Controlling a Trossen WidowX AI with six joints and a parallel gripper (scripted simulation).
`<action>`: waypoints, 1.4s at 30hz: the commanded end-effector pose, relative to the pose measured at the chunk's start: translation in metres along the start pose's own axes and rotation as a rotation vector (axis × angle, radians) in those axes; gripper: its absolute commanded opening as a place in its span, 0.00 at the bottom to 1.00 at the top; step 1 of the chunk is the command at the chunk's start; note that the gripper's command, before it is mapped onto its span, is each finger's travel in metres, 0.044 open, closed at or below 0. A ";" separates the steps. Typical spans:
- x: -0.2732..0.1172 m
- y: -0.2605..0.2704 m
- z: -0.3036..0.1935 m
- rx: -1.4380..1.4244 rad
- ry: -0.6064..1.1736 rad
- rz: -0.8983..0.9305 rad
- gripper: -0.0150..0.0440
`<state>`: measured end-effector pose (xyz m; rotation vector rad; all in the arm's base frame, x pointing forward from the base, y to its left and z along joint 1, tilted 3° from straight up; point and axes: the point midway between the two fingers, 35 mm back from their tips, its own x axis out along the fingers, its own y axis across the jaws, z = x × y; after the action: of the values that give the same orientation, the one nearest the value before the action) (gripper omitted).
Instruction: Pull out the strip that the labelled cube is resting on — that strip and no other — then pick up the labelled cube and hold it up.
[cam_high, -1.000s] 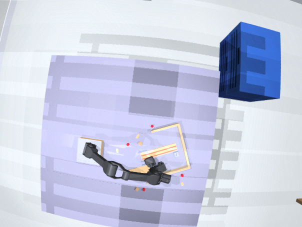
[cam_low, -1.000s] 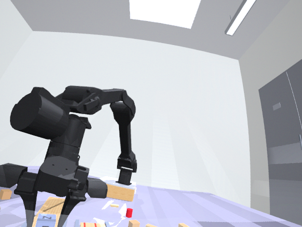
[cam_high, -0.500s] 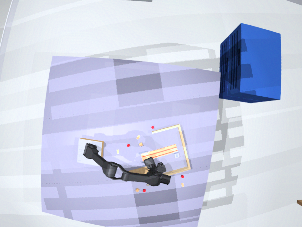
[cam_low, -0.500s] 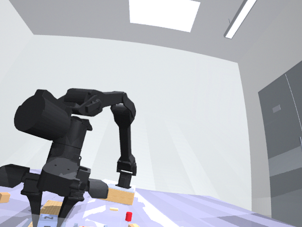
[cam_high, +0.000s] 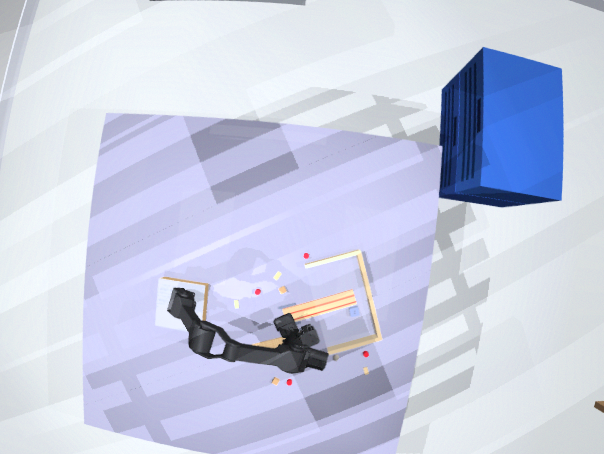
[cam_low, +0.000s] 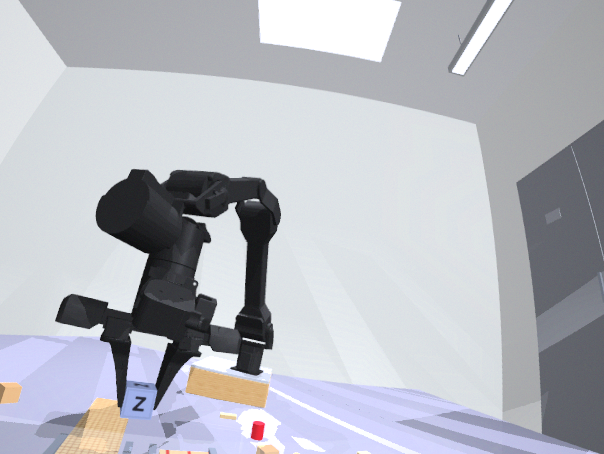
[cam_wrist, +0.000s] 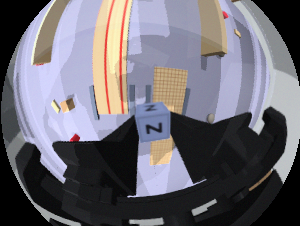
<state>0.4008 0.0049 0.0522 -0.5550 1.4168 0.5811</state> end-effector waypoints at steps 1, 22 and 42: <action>-0.001 0.004 -0.006 0.003 0.007 -0.002 0.25; -0.002 0.050 -0.059 0.003 0.012 0.002 0.25; -0.036 0.063 -0.074 0.004 0.013 0.003 0.25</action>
<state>0.3023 0.0024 0.0780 -0.5466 1.4262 0.5768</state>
